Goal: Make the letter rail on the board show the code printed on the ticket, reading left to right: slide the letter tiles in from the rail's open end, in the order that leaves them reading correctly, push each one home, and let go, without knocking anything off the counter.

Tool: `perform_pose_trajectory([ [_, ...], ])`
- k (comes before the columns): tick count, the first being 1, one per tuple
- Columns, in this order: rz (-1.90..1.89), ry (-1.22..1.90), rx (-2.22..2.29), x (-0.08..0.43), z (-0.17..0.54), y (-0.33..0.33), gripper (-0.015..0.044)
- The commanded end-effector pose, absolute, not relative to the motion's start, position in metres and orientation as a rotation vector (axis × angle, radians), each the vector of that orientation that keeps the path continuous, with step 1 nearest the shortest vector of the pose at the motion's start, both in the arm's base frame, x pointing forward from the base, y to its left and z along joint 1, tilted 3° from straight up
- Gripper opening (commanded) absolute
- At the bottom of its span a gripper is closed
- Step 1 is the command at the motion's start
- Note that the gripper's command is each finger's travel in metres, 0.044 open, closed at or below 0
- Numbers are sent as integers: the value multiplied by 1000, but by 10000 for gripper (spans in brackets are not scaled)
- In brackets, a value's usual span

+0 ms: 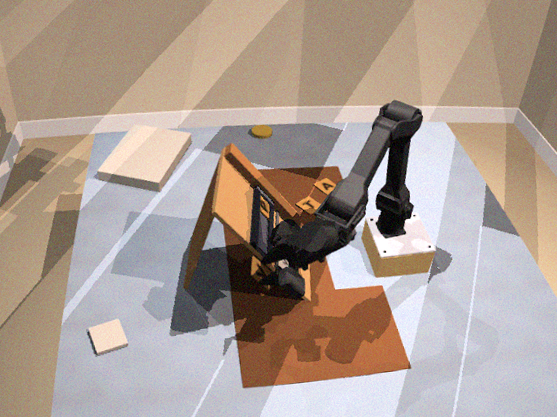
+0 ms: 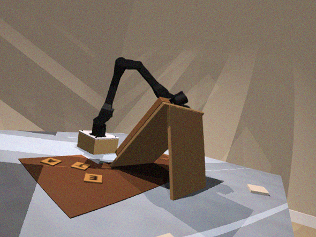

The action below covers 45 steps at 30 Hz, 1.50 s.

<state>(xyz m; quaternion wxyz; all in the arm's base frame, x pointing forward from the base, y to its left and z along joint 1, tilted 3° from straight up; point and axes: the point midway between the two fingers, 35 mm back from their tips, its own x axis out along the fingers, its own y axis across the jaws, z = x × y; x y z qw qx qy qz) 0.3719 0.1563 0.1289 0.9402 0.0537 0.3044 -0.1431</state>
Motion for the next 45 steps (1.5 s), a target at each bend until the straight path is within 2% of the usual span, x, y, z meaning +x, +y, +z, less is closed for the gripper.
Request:
perform_pose_trajectory([
  [1, -287, 621, 109, 371, 130, 154, 0],
  [45, -287, 621, 107, 365, 129, 133, 0],
])
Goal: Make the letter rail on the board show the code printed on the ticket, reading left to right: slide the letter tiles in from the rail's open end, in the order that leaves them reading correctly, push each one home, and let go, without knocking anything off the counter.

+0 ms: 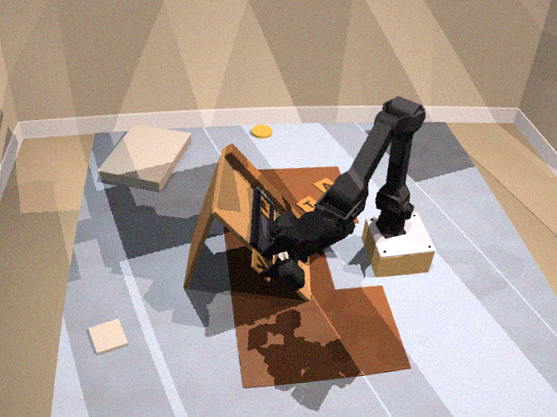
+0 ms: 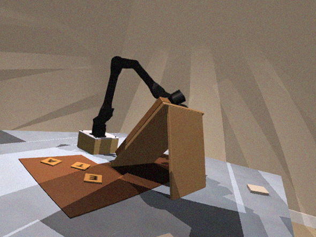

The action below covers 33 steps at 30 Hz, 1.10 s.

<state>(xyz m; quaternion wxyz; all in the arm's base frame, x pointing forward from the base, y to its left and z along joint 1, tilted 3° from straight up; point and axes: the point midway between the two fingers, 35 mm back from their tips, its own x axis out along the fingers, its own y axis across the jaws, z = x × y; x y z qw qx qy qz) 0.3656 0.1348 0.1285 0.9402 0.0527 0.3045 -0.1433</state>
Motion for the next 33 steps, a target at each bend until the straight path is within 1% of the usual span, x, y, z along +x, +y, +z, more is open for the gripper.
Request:
perform_pose_trajectory([
  [1, -287, 621, 107, 365, 129, 133, 0],
  [33, -288, 621, 105, 361, 129, 118, 0],
])
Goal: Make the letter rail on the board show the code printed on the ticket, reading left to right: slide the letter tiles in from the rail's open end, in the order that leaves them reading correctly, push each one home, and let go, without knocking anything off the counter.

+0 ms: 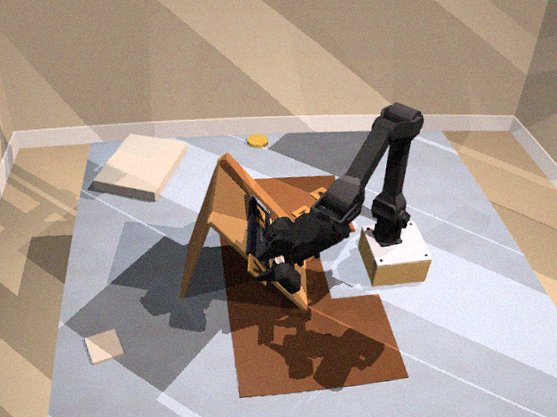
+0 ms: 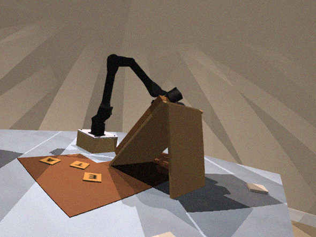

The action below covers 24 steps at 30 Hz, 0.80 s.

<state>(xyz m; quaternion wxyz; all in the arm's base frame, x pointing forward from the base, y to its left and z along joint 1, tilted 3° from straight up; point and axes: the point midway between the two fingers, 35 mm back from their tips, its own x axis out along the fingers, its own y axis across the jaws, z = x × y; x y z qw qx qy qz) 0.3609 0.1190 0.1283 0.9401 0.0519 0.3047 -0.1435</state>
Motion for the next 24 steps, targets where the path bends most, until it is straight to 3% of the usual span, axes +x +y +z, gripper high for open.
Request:
perform_pose_trajectory([
  [1, -288, 621, 105, 361, 129, 117, 0],
  [24, -288, 621, 104, 357, 129, 106, 0],
])
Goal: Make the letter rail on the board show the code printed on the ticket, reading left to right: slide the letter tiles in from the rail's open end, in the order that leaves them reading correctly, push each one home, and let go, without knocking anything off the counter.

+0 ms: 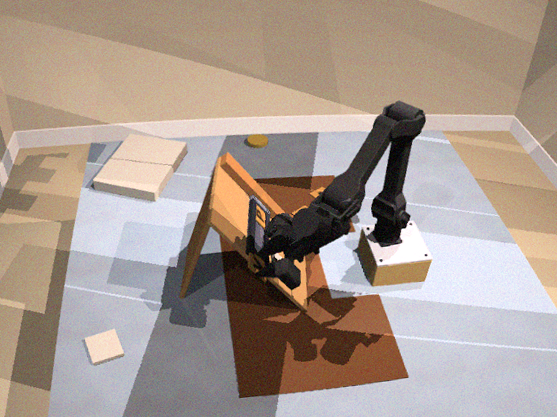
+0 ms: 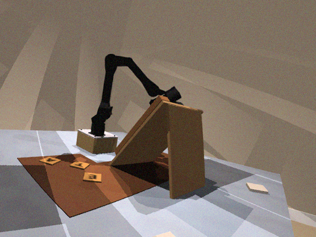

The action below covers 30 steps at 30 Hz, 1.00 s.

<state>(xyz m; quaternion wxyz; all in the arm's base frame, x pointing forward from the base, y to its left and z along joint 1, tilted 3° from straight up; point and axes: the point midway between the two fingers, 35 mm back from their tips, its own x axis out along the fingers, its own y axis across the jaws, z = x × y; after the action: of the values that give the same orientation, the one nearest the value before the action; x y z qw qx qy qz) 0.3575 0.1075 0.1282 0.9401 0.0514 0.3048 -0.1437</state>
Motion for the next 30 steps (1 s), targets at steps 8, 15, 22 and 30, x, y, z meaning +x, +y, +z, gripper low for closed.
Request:
perform_pose_trajectory([
  [8, -288, 621, 104, 356, 129, 102, 0],
  [15, -289, 621, 103, 355, 129, 99, 0],
  [22, -289, 621, 103, 354, 129, 95, 0],
  [30, -289, 621, 103, 353, 129, 92, 0],
])
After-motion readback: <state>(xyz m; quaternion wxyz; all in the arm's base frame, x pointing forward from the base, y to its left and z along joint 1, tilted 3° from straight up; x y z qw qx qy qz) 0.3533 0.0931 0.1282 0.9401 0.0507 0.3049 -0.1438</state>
